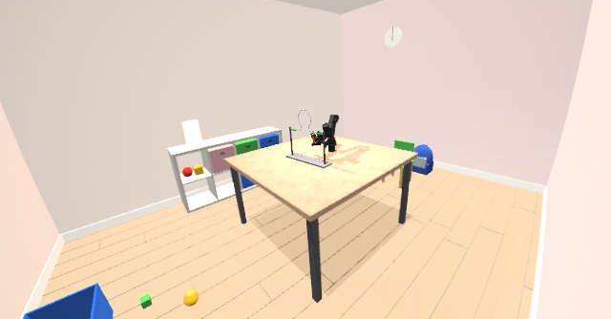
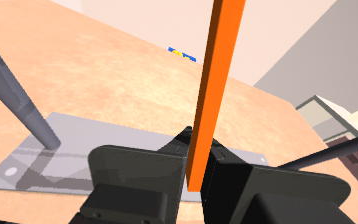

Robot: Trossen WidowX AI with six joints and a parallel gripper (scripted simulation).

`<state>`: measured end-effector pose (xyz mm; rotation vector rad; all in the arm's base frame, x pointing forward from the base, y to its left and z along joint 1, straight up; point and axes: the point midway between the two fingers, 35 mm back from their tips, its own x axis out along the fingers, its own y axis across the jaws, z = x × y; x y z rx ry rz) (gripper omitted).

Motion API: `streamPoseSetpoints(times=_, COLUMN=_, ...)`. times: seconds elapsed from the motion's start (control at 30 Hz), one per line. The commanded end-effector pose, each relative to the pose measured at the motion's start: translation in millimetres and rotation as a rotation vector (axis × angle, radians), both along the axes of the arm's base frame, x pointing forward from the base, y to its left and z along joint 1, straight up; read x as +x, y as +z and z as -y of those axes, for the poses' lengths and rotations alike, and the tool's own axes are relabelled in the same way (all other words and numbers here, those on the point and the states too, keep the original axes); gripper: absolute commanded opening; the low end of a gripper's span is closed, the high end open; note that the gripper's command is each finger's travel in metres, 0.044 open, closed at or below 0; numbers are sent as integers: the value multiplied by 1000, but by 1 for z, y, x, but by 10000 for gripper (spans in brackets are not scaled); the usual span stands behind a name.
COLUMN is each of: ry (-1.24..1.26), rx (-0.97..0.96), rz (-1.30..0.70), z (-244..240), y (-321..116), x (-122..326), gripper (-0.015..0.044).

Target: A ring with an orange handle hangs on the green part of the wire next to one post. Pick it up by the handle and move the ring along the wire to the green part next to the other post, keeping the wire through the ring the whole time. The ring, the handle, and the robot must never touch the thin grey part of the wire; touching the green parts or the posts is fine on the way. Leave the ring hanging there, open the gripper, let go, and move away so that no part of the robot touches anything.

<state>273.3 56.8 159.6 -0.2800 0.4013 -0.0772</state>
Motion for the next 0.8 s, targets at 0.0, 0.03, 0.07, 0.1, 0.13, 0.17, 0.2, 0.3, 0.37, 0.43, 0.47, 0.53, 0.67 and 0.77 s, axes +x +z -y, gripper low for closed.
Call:
streamPoseSetpoints(times=0.0, ry=-5, rx=75, rz=-3, z=-12, y=0, x=0, gripper=-150)
streamPoseSetpoints(times=0.03, ry=-5, rx=90, rz=-4, z=-14, y=0, x=0, gripper=-150)
streamPoseSetpoints(times=0.07, ry=-5, rx=103, rz=-6, z=-17, y=0, x=-1, gripper=-150)
streamPoseSetpoints(times=0.1, ry=-5, rx=115, rz=-7, z=-19, y=-1, x=-1, gripper=-150)
streamPoseSetpoints(times=0.13, ry=-5, rx=128, rz=-8, z=-21, y=-1, x=-1, gripper=-150)
streamPoseSetpoints(times=0.17, ry=-5, rx=140, rz=-9, z=-24, y=-1, x=-1, gripper=-150)
streamPoseSetpoints(times=0.2, ry=-4, rx=151, rz=-10, z=-26, y=-1, x=-1, gripper=-150)
streamPoseSetpoints(times=0.3, ry=-4, rx=178, rz=-13, z=-32, y=-1, x=-2, gripper=-150)
streamPoseSetpoints(times=0.37, ry=-4, rx=193, rz=-15, z=-35, y=-1, x=-2, gripper=-150)
streamPoseSetpoints(times=0.43, ry=-4, rx=205, rz=-16, z=-39, y=-1, x=-3, gripper=-150)
streamPoseSetpoints(times=0.47, ry=-4, rx=210, rz=-16, z=-40, y=-1, x=-3, gripper=-150)
streamPoseSetpoints(times=0.53, ry=-4, rx=220, rz=-17, z=-43, y=-1, x=-3, gripper=-150)
streamPoseSetpoints(times=0.67, ry=-4, rx=235, rz=-19, z=-49, y=-1, x=-4, gripper=-150)
streamPoseSetpoints(times=0.77, ry=-3, rx=240, rz=-19, z=-53, y=-1, x=-4, gripper=-150)
